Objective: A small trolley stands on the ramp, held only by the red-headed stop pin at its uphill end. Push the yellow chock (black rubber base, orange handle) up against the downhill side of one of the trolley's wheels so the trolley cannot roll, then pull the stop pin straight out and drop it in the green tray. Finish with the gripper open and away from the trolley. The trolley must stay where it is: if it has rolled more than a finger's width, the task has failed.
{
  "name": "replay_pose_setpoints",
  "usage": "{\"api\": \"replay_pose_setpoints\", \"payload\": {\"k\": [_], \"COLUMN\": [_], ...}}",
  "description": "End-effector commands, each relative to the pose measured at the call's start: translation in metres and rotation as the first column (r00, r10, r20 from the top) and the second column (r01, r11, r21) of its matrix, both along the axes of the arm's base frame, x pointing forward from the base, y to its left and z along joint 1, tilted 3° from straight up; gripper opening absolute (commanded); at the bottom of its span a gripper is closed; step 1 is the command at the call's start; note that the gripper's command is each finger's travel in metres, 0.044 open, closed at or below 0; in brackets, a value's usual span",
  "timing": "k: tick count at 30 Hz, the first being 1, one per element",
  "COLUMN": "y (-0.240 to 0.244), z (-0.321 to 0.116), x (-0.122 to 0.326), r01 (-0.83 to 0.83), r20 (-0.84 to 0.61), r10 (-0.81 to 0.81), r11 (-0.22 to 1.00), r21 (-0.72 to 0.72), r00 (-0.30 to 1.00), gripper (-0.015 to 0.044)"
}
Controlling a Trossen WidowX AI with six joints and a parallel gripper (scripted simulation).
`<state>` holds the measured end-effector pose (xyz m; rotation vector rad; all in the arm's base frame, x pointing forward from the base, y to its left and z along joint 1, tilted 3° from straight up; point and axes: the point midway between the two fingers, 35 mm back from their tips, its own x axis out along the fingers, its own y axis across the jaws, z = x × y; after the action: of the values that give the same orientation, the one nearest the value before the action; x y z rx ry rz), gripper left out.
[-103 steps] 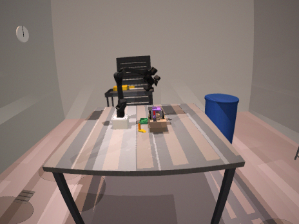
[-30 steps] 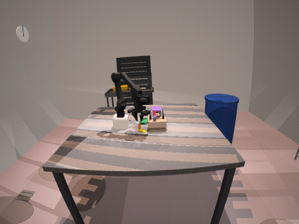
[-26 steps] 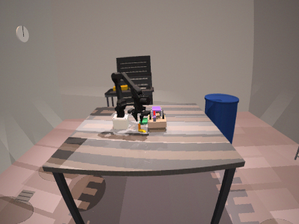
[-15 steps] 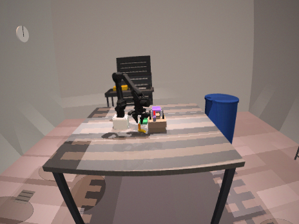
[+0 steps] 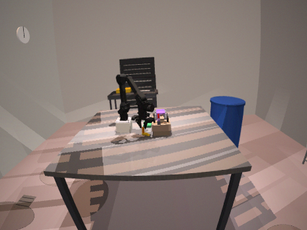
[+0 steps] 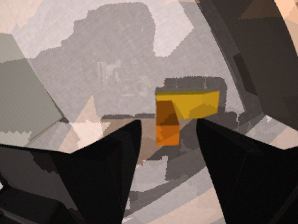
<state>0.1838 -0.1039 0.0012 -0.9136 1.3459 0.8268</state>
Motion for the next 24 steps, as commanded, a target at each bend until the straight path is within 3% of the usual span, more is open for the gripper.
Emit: {"api": "replay_pose_setpoints", "payload": {"k": [1, 21, 24], "y": [0.0, 0.0, -0.001], "z": [-0.003, -0.027, -0.024], "x": [-0.001, 0.0, 0.002], "r01": [-0.003, -0.003, -0.001], "r20": [-0.006, -0.006, 0.003], "r10": [0.003, 0.003, 0.001], "r11": [1.0, 1.0, 1.0], "r21": [-0.001, -0.001, -0.002], "r00": [1.0, 1.0, 1.0], "gripper": [0.019, 0.019, 0.0111]}}
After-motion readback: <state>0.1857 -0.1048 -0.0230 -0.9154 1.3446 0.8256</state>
